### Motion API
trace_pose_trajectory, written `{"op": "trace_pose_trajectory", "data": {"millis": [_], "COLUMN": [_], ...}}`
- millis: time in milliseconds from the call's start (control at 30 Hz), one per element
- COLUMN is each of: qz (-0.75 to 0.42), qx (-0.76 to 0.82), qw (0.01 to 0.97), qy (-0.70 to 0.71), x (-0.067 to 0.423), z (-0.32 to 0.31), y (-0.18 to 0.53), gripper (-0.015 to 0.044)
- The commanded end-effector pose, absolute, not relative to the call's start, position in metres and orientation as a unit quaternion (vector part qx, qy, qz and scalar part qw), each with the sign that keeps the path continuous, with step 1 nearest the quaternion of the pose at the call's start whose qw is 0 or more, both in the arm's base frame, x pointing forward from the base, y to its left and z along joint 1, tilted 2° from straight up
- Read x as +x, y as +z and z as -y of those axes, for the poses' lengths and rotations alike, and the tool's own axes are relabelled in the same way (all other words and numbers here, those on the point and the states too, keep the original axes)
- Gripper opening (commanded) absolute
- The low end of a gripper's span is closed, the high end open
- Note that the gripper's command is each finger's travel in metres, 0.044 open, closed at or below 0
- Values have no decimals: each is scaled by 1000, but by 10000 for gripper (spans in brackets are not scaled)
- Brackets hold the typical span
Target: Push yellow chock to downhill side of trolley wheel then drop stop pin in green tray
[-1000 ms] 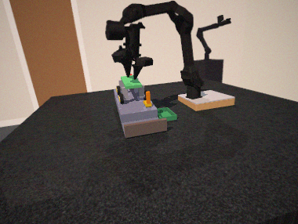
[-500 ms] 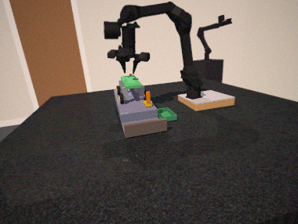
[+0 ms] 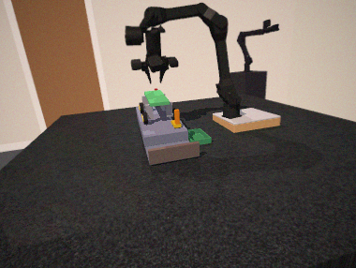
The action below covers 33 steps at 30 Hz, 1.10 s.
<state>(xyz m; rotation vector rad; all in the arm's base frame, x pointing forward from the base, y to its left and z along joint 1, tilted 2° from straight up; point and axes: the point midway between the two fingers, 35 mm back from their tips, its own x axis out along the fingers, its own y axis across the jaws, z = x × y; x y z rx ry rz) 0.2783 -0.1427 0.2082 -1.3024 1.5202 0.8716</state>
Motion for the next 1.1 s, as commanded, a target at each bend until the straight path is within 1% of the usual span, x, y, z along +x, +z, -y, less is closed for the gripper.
{"op": "trace_pose_trajectory", "data": {"millis": [0, 1067], "qz": [-615, -615], "qx": [-535, -536], "qw": [453, 453], "qy": [359, 359], "x": [277, 278], "z": [144, 157], "y": [210, 176], "gripper": [190, 190]}}
